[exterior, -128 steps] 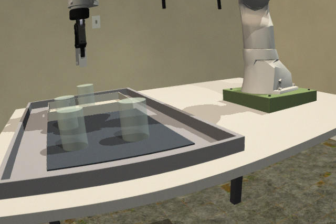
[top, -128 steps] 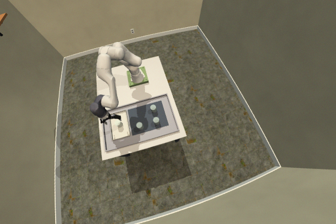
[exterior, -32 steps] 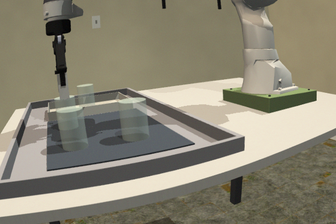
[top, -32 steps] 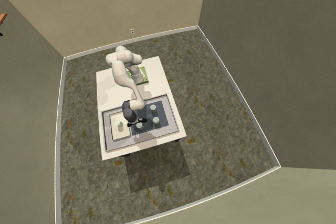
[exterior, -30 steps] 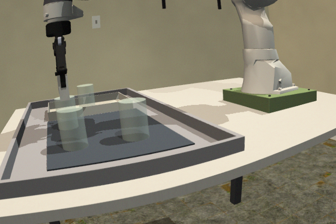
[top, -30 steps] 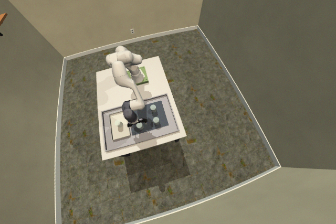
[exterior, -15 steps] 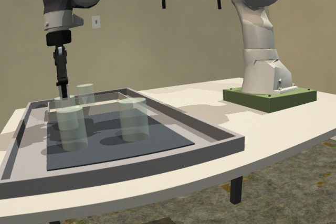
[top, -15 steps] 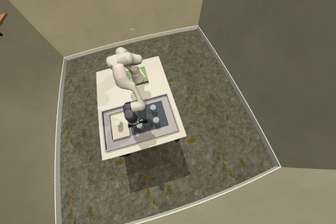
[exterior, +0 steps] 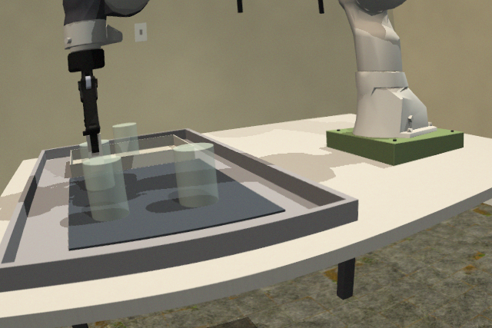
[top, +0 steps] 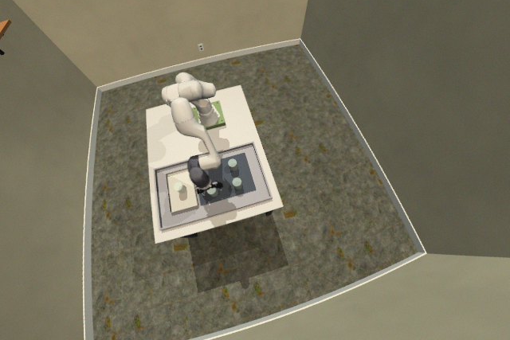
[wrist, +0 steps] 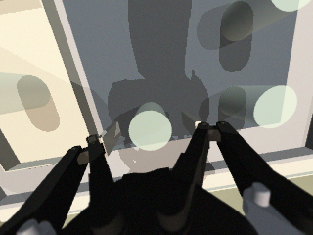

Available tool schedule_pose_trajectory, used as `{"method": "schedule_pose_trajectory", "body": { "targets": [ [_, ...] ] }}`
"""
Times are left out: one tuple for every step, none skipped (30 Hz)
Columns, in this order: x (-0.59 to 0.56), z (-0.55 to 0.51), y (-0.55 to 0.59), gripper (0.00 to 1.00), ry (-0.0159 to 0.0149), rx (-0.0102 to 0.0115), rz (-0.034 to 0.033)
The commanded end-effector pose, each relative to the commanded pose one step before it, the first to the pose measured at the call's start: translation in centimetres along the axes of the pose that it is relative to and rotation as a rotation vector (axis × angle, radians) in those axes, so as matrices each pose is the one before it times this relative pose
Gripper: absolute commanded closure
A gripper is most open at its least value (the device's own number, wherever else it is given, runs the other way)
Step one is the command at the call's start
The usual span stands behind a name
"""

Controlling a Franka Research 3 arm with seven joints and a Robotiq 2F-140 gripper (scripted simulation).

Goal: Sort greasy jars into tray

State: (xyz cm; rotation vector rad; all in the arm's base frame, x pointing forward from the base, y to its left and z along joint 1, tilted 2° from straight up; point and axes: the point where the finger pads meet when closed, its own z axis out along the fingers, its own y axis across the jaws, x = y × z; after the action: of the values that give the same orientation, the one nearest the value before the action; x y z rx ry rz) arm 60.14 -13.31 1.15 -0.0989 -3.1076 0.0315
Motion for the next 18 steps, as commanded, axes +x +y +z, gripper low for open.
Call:
{"method": "schedule_pose_trajectory", "body": {
  "targets": [
    [-0.035, 0.066, -0.072, 0.40, -0.00151, 0.00384, 0.00253],
    [0.000, 0.000, 0.000, 0.40, 0.00000, 0.00000, 0.00000],
    [0.000, 0.000, 0.000, 0.40, 0.00000, 0.00000, 0.00000],
    [0.000, 0.000, 0.000, 0.40, 0.00000, 0.00000, 0.00000],
    [0.000, 0.000, 0.000, 0.40, 0.00000, 0.00000, 0.00000],
    [0.000, 0.000, 0.000, 0.40, 0.00000, 0.00000, 0.00000],
    [0.000, 0.000, 0.000, 0.40, 0.00000, 0.00000, 0.00000],
    [0.000, 0.000, 0.000, 0.40, 0.00000, 0.00000, 0.00000],
    [0.000, 0.000, 0.000, 0.40, 0.00000, 0.00000, 0.00000],
    [0.000, 0.000, 0.000, 0.40, 0.00000, 0.00000, 0.00000],
    [0.000, 0.000, 0.000, 0.40, 0.00000, 0.00000, 0.00000],
    [0.000, 0.000, 0.000, 0.40, 0.00000, 0.00000, 0.00000],
    [0.000, 0.000, 0.000, 0.40, 0.00000, 0.00000, 0.00000],
    [0.000, 0.000, 0.000, 0.40, 0.00000, 0.00000, 0.00000],
    [0.000, 0.000, 0.000, 0.40, 0.00000, 0.00000, 0.00000],
    [0.000, 0.000, 0.000, 0.40, 0.00000, 0.00000, 0.00000],
    [0.000, 0.000, 0.000, 0.43, 0.00000, 0.00000, 0.00000],
    [0.000, 0.000, 0.000, 0.43, 0.00000, 0.00000, 0.00000]
  ]
}}
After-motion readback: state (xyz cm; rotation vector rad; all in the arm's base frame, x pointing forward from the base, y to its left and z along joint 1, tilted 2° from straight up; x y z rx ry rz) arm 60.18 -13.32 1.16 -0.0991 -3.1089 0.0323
